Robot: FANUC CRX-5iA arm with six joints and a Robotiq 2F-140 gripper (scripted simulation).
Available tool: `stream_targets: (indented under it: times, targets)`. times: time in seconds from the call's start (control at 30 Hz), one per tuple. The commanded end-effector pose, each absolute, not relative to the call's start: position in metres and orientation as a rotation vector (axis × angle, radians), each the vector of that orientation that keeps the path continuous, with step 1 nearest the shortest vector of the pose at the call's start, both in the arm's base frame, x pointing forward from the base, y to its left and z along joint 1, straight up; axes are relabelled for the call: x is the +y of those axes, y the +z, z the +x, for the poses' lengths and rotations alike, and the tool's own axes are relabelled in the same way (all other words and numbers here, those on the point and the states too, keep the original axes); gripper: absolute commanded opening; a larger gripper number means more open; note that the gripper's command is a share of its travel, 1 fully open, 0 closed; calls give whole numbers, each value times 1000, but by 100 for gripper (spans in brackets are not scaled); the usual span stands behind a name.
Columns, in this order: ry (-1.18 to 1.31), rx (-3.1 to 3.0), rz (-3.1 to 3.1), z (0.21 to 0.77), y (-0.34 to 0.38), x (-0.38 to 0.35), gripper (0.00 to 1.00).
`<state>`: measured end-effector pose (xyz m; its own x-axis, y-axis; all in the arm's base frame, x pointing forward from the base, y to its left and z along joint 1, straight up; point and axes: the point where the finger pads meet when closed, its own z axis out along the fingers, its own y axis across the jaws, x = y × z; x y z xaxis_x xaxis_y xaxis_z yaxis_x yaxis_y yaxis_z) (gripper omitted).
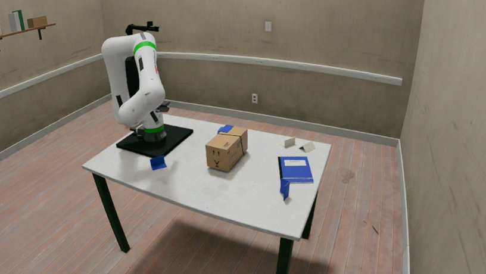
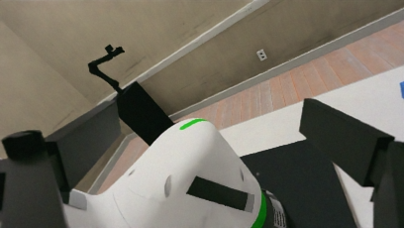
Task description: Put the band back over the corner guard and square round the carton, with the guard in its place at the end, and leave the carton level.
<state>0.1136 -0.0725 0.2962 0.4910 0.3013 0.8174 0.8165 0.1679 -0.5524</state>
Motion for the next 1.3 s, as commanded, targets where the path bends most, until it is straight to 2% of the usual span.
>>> stream_targets:
  times: [0.0,0.7,1.1,1.27]
  targets:
    - [-486,-1059,-1407,114,296,-73,100]
    - [-469,-1128,-1418,120,286,-72,100]
    - [-333,-1741,-1364,181,215,-82,100]
    - [-259,-2109,-1215,234,187,-91,100]
